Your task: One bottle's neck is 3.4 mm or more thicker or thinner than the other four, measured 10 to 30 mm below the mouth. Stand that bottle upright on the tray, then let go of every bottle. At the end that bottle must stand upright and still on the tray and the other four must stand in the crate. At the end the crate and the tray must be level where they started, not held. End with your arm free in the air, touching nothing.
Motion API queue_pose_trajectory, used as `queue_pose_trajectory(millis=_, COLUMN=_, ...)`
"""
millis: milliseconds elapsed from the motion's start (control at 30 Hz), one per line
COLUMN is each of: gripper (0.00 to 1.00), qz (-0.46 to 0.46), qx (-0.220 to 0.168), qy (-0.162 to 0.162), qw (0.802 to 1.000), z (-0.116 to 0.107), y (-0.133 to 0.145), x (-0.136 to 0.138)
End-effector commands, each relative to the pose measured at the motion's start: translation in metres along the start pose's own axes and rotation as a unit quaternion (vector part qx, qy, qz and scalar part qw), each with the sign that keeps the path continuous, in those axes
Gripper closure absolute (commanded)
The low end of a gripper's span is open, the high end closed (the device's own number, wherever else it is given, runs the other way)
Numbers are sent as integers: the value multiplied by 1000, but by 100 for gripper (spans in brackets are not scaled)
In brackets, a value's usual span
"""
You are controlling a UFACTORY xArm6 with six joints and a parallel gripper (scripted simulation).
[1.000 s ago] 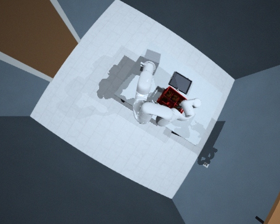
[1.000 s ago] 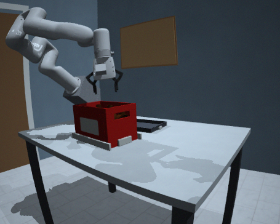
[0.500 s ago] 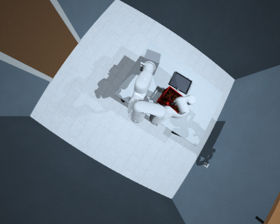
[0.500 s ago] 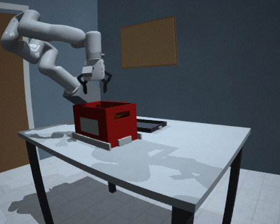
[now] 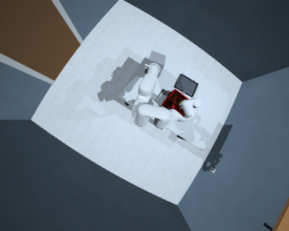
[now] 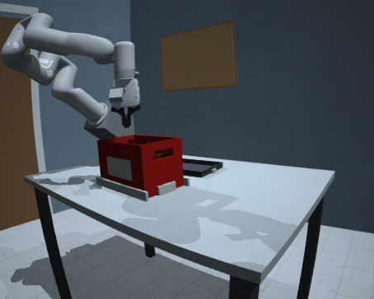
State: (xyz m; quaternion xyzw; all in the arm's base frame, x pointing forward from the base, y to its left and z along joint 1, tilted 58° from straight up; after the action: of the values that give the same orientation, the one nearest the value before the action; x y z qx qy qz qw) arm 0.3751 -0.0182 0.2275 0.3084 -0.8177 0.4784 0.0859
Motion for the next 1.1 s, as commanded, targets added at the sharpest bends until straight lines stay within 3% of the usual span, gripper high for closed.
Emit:
queue_pose_trajectory(millis=0, gripper=100, qz=1, qx=0, qy=-1, qw=1000, z=-1, y=-1, x=0)
queue_pose_trajectory(millis=900, gripper=100, qz=1, qx=0, qy=-1, qw=1000, z=-1, y=-1, x=0)
queue_pose_trajectory(millis=933, gripper=35, qz=1, qx=0, qy=-1, qw=1000, z=-1, y=-1, x=0)
queue_pose_trajectory(millis=1067, gripper=35, qz=1, qx=0, qy=-1, qw=1000, z=-1, y=-1, x=0)
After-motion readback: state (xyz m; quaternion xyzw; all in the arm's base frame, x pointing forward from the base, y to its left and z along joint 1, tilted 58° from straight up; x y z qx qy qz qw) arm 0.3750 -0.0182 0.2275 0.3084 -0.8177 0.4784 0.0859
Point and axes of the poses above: the point where the finger pads meet when closed, its own z axis out along the fingers, its own x axis across the jaws, y = z × x, the point moved 7 cm from there along -z, back along the fingers, and after that the axes turned 2 degrees about -z, right-handed, at the moved point
